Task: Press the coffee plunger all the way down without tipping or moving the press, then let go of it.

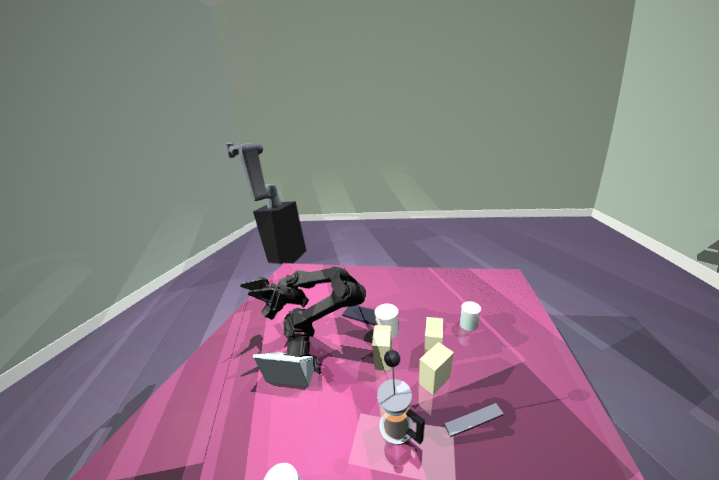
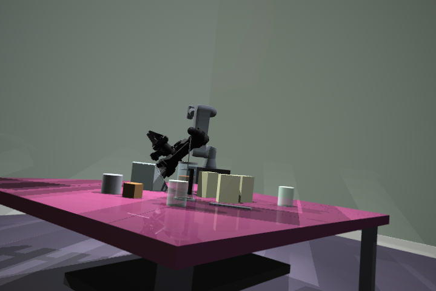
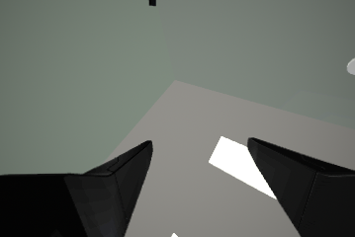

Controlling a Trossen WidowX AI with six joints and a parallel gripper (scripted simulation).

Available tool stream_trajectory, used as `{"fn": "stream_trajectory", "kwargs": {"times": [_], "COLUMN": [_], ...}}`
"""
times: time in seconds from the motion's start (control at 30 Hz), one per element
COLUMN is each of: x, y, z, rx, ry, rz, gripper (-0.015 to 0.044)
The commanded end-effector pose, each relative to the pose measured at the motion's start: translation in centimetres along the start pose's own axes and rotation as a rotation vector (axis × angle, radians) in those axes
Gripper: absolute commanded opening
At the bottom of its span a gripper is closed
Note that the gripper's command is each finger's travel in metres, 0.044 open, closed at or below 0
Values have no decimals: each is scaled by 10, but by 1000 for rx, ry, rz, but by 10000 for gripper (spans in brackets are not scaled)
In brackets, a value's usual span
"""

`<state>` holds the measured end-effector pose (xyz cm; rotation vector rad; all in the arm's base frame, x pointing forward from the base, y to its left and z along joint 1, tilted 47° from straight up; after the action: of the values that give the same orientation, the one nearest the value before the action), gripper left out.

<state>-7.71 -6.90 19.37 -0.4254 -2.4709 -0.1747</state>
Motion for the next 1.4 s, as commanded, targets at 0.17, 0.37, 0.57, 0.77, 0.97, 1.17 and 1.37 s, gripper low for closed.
{"fn": "stream_trajectory", "kwargs": {"times": [0.17,0.37,0.57,0.77,0.97,1.17,1.37], "x": [17,50,76,92,96,88,66], "y": [7,31,67,110,157,205,250], "z": [4,13,18,18,10,-6,-31], "rx": [-100,-328,-587,-855,-1119,-1390,-1668], "ry": [66,157,227,270,283,264,214], "rz": [91,262,413,535,630,702,751], "gripper": [440,440,440,440,440,440,440]}}
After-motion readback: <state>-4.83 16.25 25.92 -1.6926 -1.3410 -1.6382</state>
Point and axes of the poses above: the point midway between the two fingers, 35 mm back from their tips, its own y axis back along the fingers, its own x axis across the jaws, z = x × y, the point moved 6 cm from there along y, back along the fingers, and after that the axes turned 14 degrees about y, right-handed, at the moved point
